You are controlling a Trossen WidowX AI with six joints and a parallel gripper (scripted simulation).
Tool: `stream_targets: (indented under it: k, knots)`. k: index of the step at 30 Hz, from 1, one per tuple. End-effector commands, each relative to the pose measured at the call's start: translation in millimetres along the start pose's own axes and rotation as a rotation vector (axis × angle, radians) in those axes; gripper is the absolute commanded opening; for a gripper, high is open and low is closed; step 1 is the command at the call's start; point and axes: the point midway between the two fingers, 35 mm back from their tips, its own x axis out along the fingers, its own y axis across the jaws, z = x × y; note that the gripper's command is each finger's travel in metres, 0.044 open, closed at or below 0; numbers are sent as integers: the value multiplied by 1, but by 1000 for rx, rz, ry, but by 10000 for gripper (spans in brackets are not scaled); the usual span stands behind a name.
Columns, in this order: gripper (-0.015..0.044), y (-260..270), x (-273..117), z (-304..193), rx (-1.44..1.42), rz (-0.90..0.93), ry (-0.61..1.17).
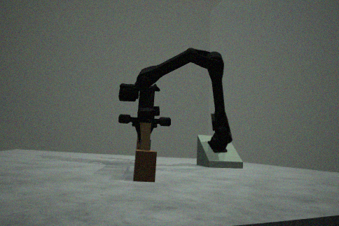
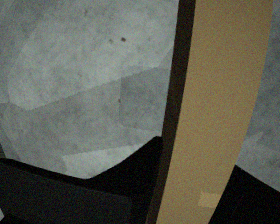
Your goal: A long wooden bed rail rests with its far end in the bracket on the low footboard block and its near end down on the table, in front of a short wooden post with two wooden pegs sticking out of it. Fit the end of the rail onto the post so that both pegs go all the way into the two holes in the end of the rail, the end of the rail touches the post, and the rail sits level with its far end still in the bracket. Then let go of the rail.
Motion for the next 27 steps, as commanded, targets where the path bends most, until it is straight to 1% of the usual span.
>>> stream_targets:
  k: [1,27]
  knots:
    - [0,0,0,-3,-1,-4,1]
    - [0,1,-1,-11,-1,-4,1]
